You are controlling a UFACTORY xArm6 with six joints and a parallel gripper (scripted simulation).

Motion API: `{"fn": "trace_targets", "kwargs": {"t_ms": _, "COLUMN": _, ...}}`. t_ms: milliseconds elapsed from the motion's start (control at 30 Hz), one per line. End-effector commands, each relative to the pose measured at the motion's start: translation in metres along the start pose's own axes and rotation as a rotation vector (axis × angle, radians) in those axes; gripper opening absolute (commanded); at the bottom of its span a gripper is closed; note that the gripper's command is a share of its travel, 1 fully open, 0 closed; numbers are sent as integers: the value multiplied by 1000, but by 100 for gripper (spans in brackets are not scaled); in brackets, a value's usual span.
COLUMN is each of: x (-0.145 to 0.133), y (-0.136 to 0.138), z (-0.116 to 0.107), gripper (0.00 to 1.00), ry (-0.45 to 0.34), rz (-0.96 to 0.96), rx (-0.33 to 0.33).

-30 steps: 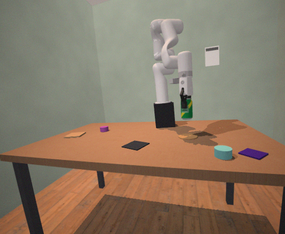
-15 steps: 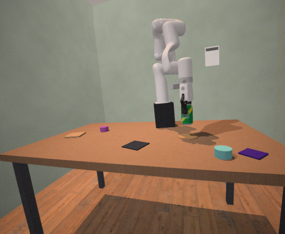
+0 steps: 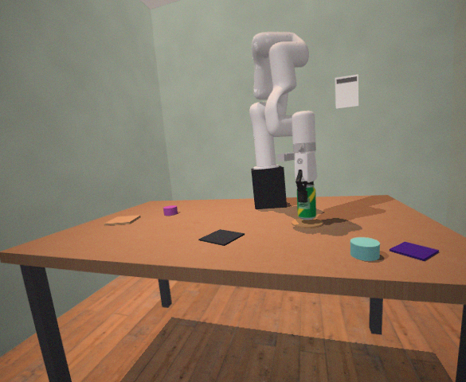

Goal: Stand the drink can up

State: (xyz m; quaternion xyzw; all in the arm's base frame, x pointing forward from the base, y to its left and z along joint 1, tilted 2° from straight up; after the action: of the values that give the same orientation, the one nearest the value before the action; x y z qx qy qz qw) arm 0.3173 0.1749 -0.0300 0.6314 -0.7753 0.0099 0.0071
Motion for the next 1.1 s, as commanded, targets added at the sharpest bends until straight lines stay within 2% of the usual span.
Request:
{"fn": "trace_targets", "kwargs": {"t_ms": 0, "x": -1, "y": 0, "z": 5, "gripper": 0, "ry": 0, "rz": 0, "rx": 2}}
{"fn": "trace_targets", "kwargs": {"t_ms": 600, "x": -1, "y": 0, "z": 11, "gripper": 0, "ry": -1, "rz": 0, "rx": 1}}
{"fn": "trace_targets", "kwargs": {"t_ms": 633, "x": -1, "y": 0, "z": 11, "gripper": 100, "ry": -1, "rz": 0, "rx": 1}}
{"fn": "trace_targets", "kwargs": {"t_ms": 1067, "x": -1, "y": 0, "z": 11, "gripper": 100, "ry": -1, "rz": 0, "rx": 1}}
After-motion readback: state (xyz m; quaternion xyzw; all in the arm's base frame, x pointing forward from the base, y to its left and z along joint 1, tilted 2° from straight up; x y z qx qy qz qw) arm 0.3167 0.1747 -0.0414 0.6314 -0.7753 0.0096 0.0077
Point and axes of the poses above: the point where the finger pads meet when closed, its own z axis out along the fingers, its own y axis across the jaws, x = y × z, the point moved 6 cm from there along -z, back along the fingers, and after that the axes turned 9 degrees about -z, right-handed, at the moved point
